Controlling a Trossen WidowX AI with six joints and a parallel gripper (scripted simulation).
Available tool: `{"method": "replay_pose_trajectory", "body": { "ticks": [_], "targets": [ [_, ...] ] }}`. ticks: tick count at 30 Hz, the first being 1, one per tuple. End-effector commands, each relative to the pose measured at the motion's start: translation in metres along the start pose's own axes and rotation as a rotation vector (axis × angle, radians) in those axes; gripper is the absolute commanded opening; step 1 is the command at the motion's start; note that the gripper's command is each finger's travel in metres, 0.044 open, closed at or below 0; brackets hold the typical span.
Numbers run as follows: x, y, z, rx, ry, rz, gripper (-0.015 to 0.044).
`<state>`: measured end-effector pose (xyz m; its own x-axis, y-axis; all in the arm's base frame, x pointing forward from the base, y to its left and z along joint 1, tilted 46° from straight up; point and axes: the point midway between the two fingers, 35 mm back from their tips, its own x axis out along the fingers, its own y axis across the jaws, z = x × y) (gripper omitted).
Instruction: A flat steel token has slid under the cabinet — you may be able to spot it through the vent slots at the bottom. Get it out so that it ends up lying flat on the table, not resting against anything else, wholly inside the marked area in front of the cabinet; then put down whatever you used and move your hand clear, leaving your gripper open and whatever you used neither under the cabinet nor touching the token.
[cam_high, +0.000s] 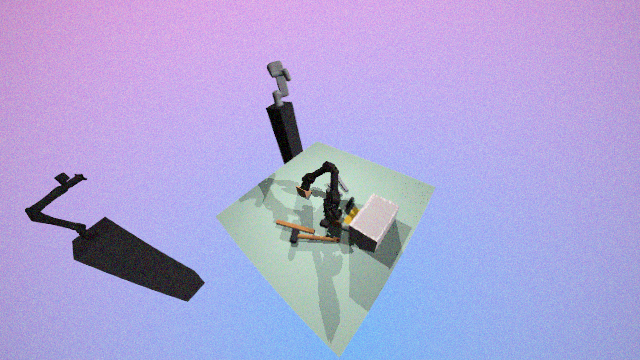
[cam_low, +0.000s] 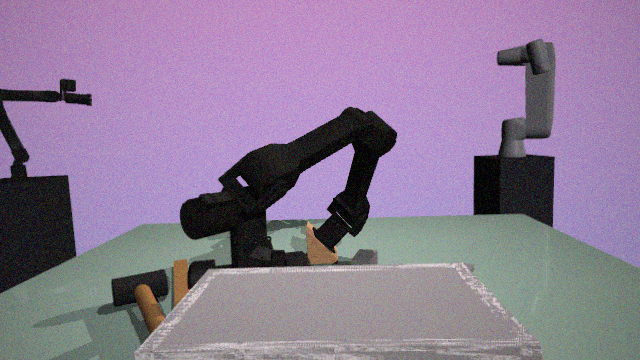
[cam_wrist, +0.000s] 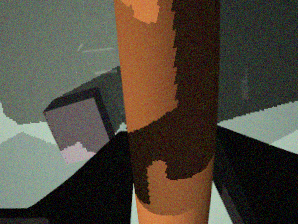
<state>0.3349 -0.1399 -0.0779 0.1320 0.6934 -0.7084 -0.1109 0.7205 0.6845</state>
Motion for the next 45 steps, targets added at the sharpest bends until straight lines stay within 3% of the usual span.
{"method": "replay_pose_trajectory", "body": {
  "ticks": [1, 45],
  "targets": [
    [0.001, 0.001, -0.005, -0.004, 0.002, 0.002, 0.0000],
    [0.001, -0.005, -0.066, -0.002, 0.004, 0.001, 0.0000]
  ]
}}
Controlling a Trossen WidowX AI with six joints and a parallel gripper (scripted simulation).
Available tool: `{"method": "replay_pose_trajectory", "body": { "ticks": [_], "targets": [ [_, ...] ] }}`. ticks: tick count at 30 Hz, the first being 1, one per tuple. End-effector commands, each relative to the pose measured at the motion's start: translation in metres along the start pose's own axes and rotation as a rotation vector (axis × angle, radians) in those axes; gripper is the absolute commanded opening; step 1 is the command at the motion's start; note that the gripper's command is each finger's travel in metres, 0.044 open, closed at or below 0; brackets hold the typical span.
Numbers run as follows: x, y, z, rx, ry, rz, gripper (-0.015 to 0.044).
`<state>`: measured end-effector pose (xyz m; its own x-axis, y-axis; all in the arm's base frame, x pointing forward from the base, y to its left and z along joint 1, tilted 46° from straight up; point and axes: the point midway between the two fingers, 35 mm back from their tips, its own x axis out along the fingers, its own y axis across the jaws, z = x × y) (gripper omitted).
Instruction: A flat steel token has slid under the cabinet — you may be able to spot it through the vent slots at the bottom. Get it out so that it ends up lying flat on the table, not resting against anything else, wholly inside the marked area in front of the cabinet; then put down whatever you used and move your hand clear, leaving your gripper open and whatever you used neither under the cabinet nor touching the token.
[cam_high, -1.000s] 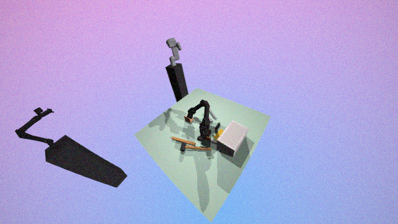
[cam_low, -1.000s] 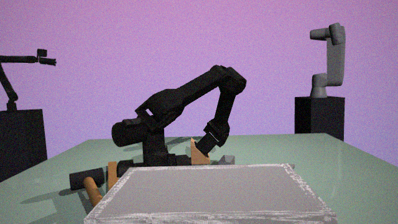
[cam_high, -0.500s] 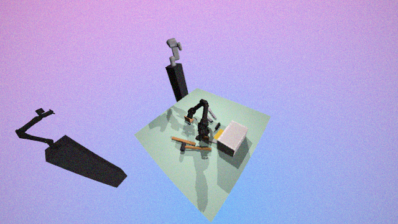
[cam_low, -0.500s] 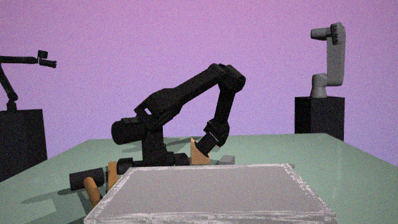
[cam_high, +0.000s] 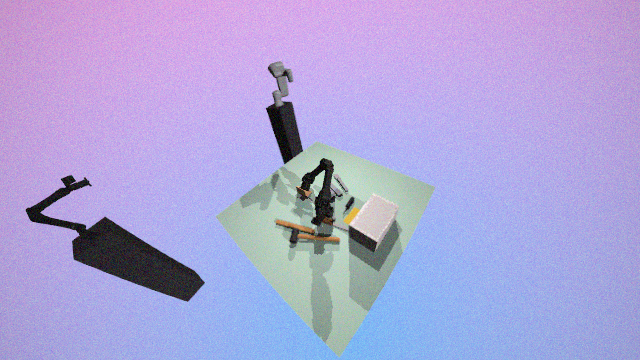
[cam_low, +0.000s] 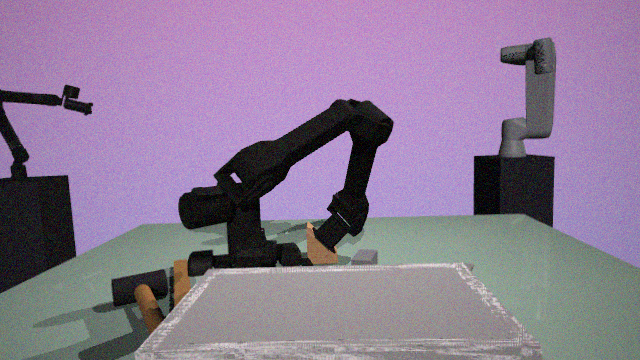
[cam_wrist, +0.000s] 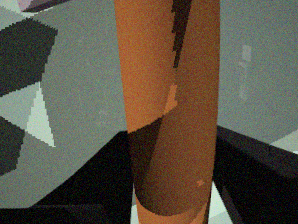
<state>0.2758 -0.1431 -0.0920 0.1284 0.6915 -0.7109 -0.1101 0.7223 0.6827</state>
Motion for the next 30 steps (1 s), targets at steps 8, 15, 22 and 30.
{"method": "replay_pose_trajectory", "body": {
  "ticks": [8, 15, 22, 30],
  "targets": [
    [0.001, 0.000, -0.018, -0.002, 0.001, 0.003, 0.0000],
    [0.001, -0.001, -0.029, -0.002, 0.001, 0.003, 0.0000],
    [0.001, -0.002, -0.042, -0.002, 0.002, 0.002, 0.0000],
    [0.001, -0.004, -0.058, -0.001, 0.002, 0.002, 0.0000]
  ]
}}
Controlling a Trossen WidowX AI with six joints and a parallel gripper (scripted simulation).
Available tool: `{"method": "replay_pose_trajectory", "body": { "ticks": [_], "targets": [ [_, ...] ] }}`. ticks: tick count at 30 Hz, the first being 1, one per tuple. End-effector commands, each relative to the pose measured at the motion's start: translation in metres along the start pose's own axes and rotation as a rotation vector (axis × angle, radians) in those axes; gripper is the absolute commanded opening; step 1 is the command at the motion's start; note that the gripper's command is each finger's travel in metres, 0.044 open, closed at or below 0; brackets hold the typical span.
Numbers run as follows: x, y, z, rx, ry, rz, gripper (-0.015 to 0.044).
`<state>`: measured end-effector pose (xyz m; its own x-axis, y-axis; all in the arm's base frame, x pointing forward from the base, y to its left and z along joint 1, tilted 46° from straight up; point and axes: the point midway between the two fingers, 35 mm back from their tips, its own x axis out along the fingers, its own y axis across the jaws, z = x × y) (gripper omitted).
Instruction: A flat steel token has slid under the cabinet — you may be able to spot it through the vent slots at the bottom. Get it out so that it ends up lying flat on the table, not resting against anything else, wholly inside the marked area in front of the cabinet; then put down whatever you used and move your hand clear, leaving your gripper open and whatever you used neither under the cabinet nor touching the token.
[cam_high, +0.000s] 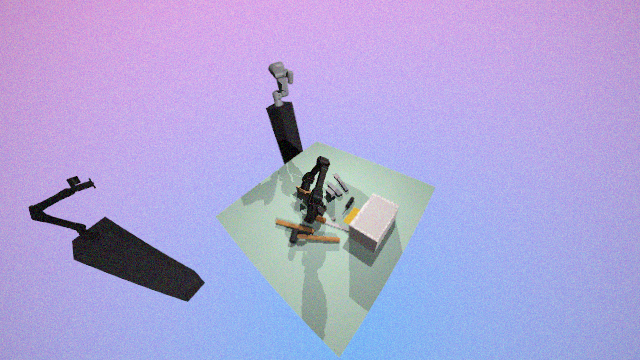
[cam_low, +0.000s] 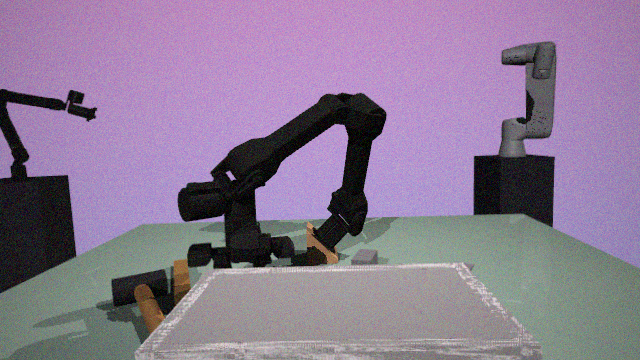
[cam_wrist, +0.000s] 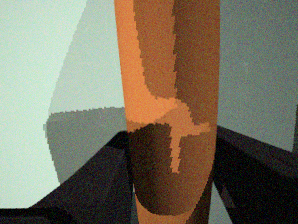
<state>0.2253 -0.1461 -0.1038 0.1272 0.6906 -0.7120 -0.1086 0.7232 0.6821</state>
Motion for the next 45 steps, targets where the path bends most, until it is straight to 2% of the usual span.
{"method": "replay_pose_trajectory", "body": {
  "ticks": [1, 45],
  "targets": [
    [0.001, 0.001, -0.008, -0.002, 0.001, 0.003, 0.0000],
    [-0.004, 0.033, -0.014, 0.094, 0.002, 0.005, 0.0000]
  ]
}}
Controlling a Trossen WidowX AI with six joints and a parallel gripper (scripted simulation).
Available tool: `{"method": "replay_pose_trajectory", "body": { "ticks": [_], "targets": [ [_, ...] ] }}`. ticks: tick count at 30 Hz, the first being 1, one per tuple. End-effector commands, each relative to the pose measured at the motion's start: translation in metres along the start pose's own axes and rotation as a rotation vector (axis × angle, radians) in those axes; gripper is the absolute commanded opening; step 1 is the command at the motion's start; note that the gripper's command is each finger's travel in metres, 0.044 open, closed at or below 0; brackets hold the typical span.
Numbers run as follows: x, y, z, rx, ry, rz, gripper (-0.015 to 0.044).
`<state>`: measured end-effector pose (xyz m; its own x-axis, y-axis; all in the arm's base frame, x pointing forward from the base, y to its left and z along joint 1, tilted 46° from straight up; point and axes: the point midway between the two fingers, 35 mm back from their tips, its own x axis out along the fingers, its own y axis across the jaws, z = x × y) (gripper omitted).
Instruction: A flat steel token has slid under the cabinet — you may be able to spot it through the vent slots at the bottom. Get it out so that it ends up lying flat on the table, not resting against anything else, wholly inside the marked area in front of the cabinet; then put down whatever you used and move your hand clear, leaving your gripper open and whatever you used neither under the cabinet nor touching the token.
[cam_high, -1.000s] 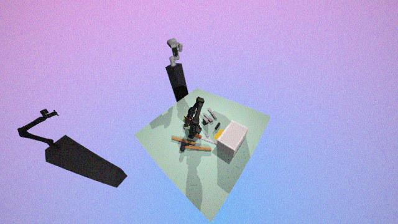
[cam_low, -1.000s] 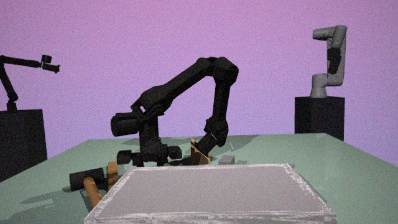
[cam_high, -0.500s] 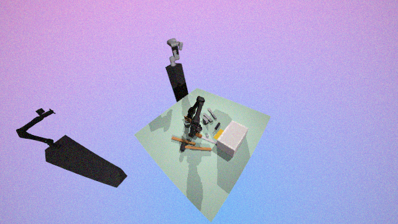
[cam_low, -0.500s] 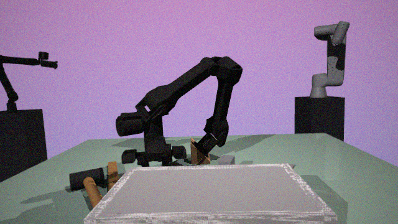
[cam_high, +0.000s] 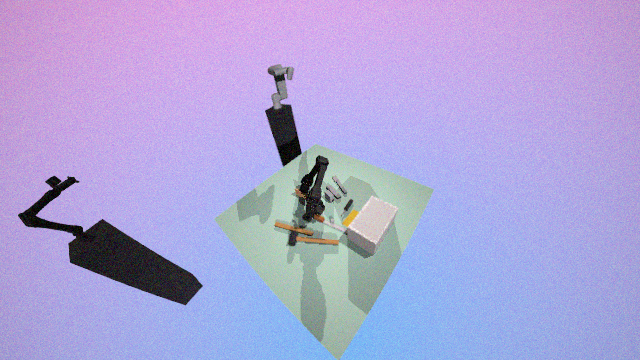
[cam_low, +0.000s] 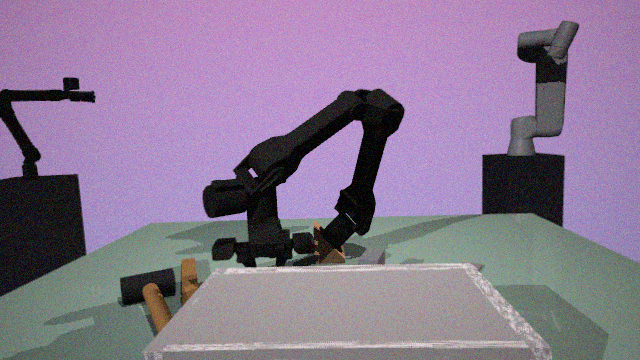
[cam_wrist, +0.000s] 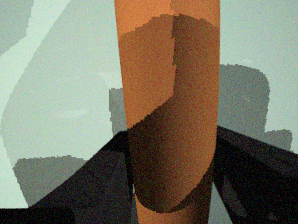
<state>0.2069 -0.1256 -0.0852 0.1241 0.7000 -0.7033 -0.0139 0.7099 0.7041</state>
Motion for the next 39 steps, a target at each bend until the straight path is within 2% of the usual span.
{"method": "replay_pose_trajectory", "body": {
  "ticks": [1, 14, 21, 24, 27, 37, 39],
  "targets": [
    [-0.003, 0.005, 0.001, -0.003, -0.001, -0.008, 0.0000],
    [-0.003, 0.016, 0.000, 0.009, -0.001, -0.007, 0.0000],
    [0.000, 0.014, -0.001, 0.015, 0.002, 0.002, 0.0184],
    [0.000, 0.014, -0.001, 0.016, 0.001, 0.002, 0.0200],
    [0.000, 0.014, -0.001, 0.015, 0.000, -0.006, 0.0270],
    [0.000, 0.015, -0.003, 0.016, -0.001, -0.007, 0.0270],
    [0.001, 0.015, -0.003, 0.016, 0.001, 0.000, 0.0217]
  ]
}}
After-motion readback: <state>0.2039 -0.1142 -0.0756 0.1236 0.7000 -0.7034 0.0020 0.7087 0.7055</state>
